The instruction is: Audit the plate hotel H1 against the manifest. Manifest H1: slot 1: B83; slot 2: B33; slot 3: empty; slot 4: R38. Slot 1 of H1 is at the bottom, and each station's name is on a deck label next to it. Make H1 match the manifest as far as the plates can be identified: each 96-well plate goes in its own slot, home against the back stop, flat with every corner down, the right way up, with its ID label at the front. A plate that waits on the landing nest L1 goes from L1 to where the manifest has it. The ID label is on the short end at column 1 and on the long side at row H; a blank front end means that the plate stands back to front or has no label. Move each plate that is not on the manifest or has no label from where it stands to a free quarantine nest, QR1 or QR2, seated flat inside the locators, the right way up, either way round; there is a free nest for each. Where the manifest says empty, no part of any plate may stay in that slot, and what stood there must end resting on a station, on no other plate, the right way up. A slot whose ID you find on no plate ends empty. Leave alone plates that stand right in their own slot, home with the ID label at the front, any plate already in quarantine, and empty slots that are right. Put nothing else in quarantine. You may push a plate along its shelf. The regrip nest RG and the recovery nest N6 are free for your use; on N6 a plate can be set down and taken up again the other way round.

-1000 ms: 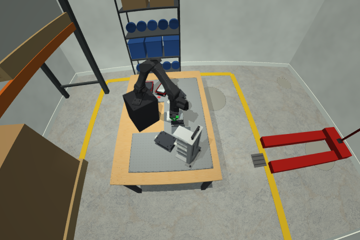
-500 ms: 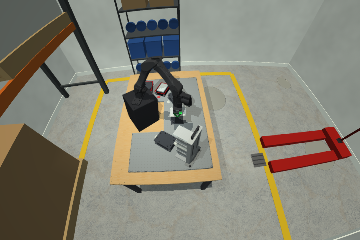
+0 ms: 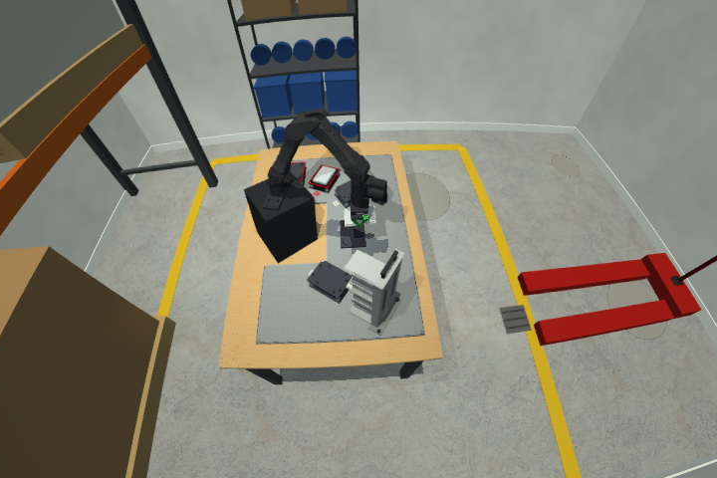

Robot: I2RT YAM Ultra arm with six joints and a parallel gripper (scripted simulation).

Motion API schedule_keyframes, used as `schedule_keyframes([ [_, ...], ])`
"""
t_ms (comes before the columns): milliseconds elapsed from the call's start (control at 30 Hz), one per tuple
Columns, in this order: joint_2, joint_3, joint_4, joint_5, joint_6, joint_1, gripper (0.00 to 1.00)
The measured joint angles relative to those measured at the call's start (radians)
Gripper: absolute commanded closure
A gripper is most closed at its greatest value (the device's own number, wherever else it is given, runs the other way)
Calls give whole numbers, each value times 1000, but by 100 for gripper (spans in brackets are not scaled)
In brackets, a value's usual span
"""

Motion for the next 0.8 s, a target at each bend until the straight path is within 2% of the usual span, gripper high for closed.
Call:
schedule_keyframes([
  [800,-57,-60,20,11,-148,209,14],
])
